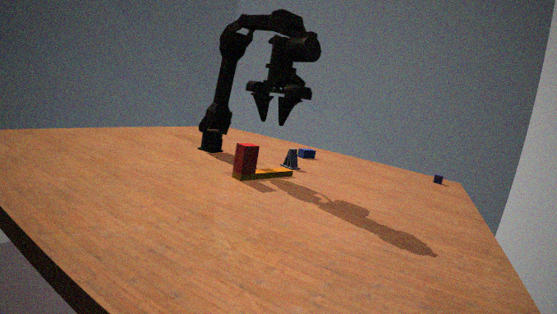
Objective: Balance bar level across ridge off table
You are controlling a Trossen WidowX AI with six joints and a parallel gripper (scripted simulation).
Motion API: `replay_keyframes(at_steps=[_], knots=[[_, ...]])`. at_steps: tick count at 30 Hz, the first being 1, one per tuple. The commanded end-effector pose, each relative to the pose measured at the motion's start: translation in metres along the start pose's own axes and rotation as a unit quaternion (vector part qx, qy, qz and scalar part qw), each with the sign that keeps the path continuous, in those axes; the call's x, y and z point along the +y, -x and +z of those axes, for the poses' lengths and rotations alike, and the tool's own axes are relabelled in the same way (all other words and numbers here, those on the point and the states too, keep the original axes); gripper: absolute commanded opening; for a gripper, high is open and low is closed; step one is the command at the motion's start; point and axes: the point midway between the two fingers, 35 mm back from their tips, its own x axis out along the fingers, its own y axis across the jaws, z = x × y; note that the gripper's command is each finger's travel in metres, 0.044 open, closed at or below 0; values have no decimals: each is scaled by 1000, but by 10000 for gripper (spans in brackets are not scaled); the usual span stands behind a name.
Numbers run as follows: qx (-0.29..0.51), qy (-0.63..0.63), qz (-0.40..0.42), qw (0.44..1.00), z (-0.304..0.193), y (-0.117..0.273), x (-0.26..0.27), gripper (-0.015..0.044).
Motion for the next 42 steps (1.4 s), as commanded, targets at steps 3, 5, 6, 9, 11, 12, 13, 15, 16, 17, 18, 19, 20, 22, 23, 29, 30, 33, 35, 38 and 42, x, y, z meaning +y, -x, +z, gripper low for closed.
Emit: replay_keyframes(at_steps=[3, 5, 6, 9, 11, 12, 13, 15, 16, 17, 18, 19, 20, 22, 23, 29, 30, 33, 35, 38, 42], knots=[[2, 5, 3, 1000, -1, -31, -3, 315], [2, 5, 3, 1000, -1, -45, -4, 315], [2, 5, 3, 1000, -1, -52, -4, 315], [2, 5, 3, 1000, -1, -73, -3, 315], [2, 5, 3, 1000, -1, -86, -1, 315], [2, 5, 3, 1000, -1, -93, 0, 315], [2, 5, 3, 1000, -1, -100, 1, 315], [2, 5, 4, 1000, -1, -109, 3, 315], [2, 5, 4, 1000, -1, -110, 3, 315], [2, 5, 4, 1000, -1, -110, 3, 315], [2, 5, 4, 1000, -1, -110, 3, 315], [2, 5, 4, 1000, -1, -110, 3, 315], [2, 5, 4, 1000, -1, -110, 3, 315], [2, 5, 4, 1000, -1, -111, 3, 315], [2, 5, 4, 1000, -1, -112, 3, 315], [2, 5, 4, 1000, -1, -120, 3, 315], [2, 5, 4, 1000, -1, -122, 3, 315], [2, 5, 4, 1000, -1, -127, 3, 315], [2, 5, 4, 1000, -1, -130, 3, 315], [2, 5, 4, 1000, -1, -135, 3, 315], [2, 5, 4, 1000, -1, -136, 3, 315]])
